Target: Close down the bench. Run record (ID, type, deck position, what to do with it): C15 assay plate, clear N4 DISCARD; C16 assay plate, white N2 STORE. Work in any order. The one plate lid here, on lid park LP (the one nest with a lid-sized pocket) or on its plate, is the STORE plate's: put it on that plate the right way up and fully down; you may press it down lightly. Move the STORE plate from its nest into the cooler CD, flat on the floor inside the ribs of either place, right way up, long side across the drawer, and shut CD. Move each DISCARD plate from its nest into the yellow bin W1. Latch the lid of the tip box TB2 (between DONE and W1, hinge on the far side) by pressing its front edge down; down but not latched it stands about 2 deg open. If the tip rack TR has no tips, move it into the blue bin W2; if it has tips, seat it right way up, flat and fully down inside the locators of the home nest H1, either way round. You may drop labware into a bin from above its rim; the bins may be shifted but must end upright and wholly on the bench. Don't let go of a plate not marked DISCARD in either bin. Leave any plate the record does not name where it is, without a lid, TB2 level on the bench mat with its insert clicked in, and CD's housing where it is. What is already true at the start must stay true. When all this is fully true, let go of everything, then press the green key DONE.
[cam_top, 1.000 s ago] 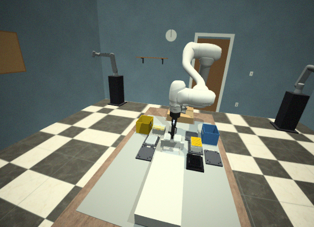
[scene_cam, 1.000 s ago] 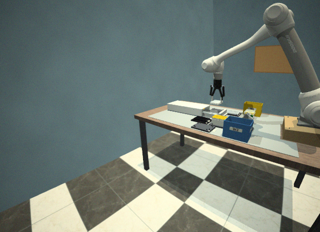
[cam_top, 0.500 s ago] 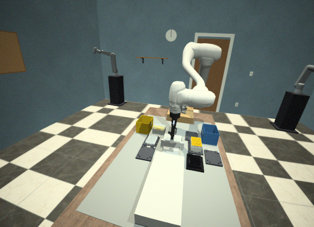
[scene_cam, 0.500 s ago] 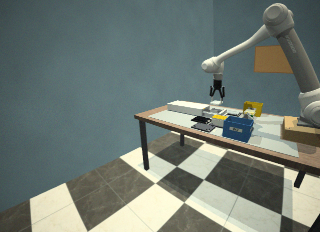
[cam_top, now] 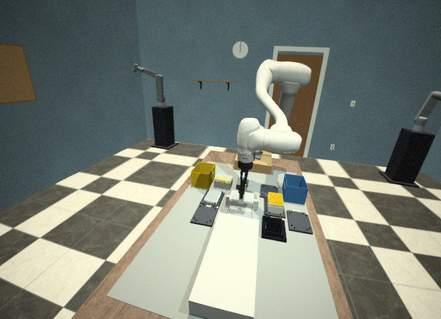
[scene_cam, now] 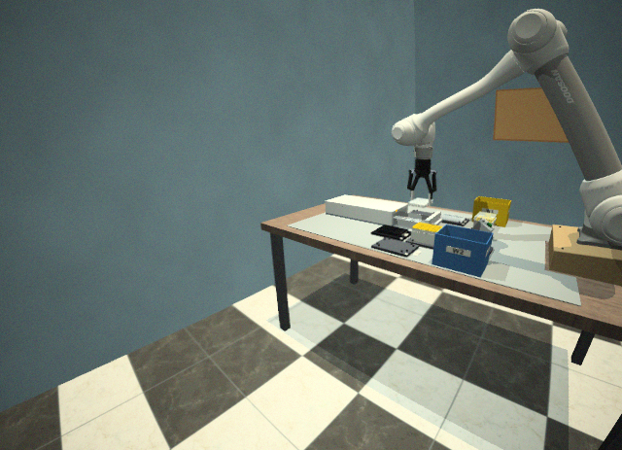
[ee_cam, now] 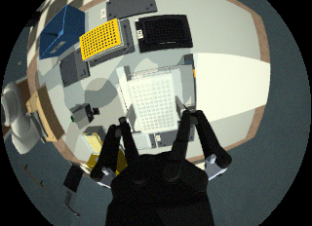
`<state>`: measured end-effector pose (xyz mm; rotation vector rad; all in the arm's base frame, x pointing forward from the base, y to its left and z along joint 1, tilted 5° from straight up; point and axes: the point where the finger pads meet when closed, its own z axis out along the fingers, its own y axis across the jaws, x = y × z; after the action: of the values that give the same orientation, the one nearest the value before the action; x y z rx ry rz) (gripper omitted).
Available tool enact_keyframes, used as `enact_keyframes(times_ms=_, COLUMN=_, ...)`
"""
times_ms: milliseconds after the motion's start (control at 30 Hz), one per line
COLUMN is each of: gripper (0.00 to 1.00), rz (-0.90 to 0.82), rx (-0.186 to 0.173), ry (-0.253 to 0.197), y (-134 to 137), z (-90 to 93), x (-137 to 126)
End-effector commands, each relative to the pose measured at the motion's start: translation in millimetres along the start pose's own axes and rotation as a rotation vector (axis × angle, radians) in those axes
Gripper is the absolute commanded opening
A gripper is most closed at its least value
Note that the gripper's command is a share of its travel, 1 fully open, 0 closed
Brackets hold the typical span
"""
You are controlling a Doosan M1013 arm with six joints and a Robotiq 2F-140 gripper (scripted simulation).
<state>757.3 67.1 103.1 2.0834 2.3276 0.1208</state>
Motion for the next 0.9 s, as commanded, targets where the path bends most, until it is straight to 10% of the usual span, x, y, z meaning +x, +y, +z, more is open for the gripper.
enact_keyframes(times_ms=0, gripper=0.00, rz=0.000, rx=0.000, ry=0.000, y=0, z=4.2, x=0)
enact_keyframes(times_ms=867, gripper=0.00, rz=0.000, rx=0.000, ry=0.000, y=0, z=33.5, x=0)
